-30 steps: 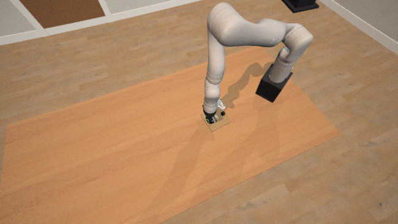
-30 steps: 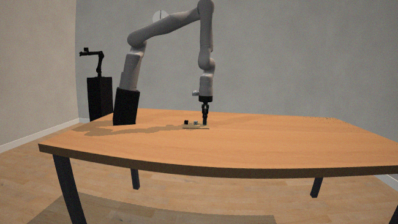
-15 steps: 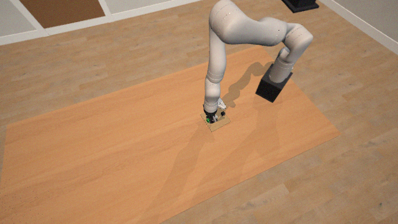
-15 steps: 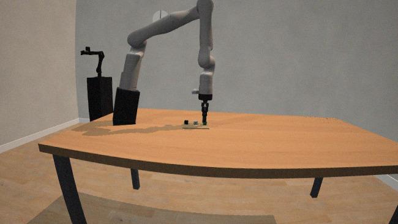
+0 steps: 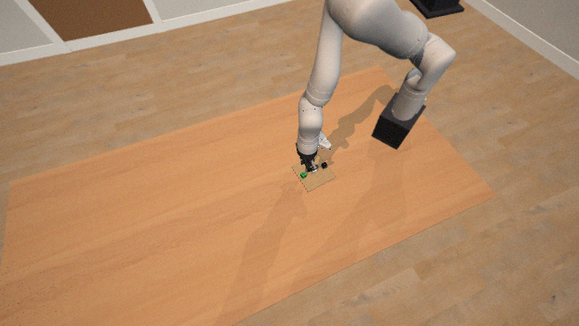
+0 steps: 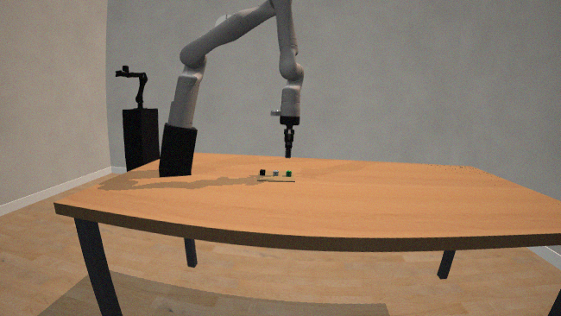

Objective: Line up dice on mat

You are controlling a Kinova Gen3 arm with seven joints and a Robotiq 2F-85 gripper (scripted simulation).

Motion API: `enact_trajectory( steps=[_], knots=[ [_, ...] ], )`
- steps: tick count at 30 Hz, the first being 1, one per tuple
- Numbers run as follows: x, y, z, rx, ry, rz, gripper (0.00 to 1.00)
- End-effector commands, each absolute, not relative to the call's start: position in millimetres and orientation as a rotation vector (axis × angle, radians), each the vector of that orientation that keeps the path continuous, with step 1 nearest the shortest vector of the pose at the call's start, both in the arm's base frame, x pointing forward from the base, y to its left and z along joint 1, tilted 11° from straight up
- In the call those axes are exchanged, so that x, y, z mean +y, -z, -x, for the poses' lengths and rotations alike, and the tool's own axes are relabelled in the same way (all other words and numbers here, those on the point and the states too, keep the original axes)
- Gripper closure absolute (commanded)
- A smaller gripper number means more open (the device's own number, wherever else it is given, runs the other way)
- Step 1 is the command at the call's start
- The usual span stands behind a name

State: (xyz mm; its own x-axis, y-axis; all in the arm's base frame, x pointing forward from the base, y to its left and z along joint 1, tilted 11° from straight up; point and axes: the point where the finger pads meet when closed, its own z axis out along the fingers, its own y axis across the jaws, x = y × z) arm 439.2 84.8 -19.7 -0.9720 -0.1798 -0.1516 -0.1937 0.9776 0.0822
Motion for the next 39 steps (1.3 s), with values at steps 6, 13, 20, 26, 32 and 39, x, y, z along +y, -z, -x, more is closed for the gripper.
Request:
enact_trajectory(
  steps=[6,13,20,26,32,39],
  knots=[
    [85,-1,-443,2.960,-0.141,0.285,0.65],
    [85,-1,-443,2.959,-0.141,0.285,0.00],
    [85,-1,-443,2.961,-0.141,0.285,0.00],
    [85,-1,-443,2.961,-0.141,0.285,0.00],
    [85,-2,-442,2.961,-0.141,0.285,0.00],
    [83,-19,-436,2.971,-0.144,0.287,0.00]
  ],
)
